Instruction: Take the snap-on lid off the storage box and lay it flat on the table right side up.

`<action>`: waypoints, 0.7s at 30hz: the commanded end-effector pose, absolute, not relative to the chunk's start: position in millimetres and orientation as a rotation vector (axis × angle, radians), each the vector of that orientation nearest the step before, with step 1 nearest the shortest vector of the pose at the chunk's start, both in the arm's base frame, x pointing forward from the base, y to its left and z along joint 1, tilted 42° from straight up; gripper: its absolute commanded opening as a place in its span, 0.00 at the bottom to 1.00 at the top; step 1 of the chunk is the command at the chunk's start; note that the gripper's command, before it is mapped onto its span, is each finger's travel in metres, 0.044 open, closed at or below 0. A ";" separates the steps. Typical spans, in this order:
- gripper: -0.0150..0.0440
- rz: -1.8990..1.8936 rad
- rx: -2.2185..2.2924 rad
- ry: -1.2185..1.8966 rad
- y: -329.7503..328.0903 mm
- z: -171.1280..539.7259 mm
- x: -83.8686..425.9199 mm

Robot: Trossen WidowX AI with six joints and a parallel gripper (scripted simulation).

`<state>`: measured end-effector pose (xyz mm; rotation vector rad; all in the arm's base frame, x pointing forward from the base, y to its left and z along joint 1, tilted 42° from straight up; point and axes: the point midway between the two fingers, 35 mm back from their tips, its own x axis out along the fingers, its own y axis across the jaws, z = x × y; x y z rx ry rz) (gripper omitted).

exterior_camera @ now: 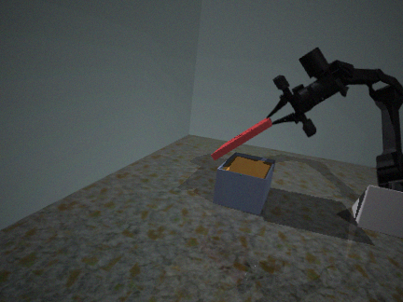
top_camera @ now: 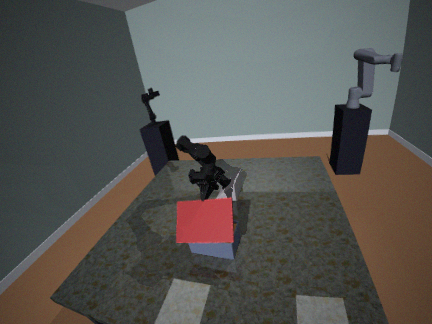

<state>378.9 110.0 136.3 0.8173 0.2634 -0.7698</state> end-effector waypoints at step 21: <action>0.25 -0.760 0.827 0.261 76.2 171.4 370.1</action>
